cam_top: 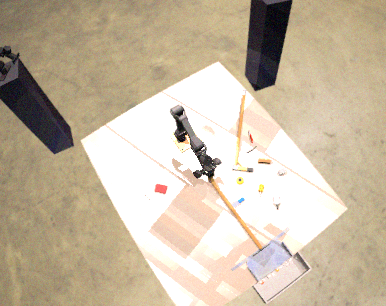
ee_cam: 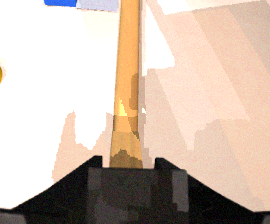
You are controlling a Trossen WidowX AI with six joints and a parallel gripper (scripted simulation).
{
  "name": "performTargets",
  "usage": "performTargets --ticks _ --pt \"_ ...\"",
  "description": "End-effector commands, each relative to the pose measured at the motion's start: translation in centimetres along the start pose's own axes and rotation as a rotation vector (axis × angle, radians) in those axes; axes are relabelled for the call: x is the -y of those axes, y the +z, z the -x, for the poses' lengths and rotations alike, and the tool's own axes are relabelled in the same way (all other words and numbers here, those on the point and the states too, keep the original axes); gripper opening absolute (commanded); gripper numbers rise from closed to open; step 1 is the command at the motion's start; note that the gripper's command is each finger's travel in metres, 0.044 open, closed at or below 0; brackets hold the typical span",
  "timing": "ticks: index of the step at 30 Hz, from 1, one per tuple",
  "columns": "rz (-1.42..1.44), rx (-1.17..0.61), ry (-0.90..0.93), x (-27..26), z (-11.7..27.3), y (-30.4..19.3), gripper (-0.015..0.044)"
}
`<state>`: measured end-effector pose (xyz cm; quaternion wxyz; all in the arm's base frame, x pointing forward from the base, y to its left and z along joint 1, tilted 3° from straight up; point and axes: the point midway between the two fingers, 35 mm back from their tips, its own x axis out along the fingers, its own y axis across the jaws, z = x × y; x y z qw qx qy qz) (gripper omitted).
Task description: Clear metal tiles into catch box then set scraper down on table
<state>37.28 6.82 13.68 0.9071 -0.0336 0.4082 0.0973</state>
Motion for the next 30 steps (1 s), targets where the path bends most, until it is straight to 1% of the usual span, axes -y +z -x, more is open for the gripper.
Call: performTargets --ticks 1,30 --pt "-0.003 0.013 -0.004 0.0 -0.3 0.8 0.0" --pt "-0.003 0.016 -0.004 0.0 -2.8 4.3 0.0"
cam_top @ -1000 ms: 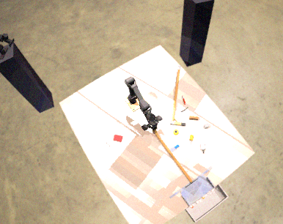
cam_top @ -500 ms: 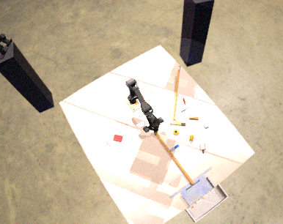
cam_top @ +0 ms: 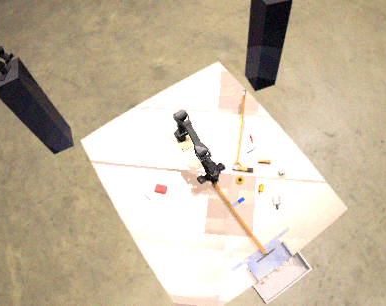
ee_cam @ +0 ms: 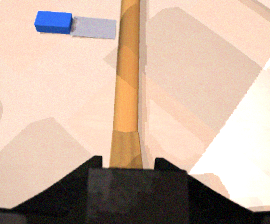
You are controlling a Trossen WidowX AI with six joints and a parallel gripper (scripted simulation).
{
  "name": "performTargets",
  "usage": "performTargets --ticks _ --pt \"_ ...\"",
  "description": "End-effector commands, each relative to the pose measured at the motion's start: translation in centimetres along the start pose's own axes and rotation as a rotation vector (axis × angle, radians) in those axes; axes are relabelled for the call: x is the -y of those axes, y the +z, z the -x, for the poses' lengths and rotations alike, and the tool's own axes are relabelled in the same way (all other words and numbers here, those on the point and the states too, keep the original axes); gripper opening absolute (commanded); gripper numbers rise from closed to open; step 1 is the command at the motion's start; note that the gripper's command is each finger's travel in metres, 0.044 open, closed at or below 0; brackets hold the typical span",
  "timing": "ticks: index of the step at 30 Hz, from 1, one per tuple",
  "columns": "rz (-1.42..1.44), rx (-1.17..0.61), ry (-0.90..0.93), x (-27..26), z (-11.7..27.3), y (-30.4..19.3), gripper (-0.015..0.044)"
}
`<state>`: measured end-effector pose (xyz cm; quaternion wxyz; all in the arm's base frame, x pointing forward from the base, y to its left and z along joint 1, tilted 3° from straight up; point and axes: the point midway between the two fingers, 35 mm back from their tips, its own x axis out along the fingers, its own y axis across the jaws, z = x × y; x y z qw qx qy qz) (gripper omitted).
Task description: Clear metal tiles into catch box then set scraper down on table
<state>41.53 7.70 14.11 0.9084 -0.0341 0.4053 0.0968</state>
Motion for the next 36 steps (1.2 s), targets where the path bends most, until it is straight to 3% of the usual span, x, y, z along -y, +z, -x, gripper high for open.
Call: performTargets --ticks 1,36 --pt "-0.004 0.01 -0.002 0.0 -0.3 0.9 0.0" --pt "-0.004 0.015 -0.002 0.0 -3.1 5.6 0.0"
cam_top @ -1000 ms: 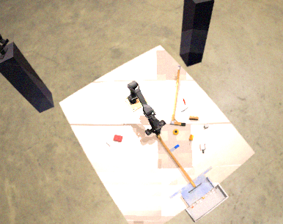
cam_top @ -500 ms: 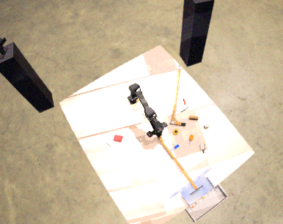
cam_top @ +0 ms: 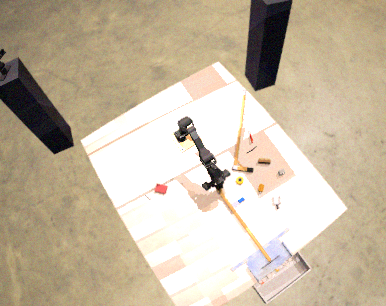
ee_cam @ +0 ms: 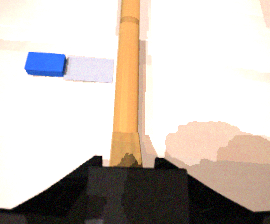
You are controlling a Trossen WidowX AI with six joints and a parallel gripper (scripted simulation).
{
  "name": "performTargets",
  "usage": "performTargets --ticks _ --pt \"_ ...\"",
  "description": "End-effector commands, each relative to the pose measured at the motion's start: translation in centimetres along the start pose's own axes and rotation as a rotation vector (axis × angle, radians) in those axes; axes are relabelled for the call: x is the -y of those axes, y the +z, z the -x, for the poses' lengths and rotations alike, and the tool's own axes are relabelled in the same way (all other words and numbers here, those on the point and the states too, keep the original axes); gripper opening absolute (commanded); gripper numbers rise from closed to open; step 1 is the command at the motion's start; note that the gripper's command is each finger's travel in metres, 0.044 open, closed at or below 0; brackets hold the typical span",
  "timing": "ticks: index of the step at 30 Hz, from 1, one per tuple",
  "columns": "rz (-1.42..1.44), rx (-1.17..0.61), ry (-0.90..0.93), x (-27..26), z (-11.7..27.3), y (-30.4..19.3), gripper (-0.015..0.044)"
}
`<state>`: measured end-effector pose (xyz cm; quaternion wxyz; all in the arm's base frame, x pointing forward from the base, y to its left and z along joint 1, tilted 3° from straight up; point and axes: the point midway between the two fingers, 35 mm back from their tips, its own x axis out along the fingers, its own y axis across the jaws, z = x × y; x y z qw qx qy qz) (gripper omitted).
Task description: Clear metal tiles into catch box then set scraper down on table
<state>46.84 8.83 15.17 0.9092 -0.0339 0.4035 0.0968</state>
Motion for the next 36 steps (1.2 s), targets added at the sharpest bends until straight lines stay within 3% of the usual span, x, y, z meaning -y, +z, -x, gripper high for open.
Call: performTargets --ticks 1,36 --pt "-0.004 0.011 -0.002 0.0 -0.4 1.0 0.0" --pt "0.0 0.006 0.0 -0.1 -3.2 4.0 0.0"
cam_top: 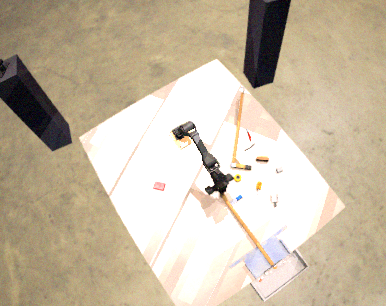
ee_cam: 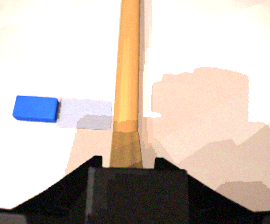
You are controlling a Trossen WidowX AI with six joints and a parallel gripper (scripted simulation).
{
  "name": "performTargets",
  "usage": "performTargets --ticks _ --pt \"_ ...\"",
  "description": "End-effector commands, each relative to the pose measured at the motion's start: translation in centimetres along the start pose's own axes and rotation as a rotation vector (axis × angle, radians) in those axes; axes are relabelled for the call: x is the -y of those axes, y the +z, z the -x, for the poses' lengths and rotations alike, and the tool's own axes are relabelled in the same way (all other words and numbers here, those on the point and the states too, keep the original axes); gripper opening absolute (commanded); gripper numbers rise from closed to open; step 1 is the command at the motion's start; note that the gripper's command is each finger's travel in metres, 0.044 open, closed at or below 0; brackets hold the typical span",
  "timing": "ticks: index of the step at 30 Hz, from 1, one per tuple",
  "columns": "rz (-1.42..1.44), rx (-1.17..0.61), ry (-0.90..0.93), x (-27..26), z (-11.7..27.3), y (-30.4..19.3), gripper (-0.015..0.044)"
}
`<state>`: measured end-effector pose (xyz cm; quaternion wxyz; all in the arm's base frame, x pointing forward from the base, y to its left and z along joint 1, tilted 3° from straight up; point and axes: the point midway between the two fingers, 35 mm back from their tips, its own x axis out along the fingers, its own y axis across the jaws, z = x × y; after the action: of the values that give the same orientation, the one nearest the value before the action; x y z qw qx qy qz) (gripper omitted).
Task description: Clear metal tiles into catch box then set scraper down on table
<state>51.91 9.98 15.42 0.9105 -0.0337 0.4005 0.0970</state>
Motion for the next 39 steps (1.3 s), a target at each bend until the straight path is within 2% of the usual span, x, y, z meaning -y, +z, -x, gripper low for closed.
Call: performTargets --ticks 1,22,39 --pt "0.0 0.0 0.0 0.0 0.1 0.0 0.0" --pt "-0.001 0.004 0.0 0.0 0.0 0.1 0.0" --pt "-0.001 0.005 -0.001 0.0 2.0 -1.2 0.0"
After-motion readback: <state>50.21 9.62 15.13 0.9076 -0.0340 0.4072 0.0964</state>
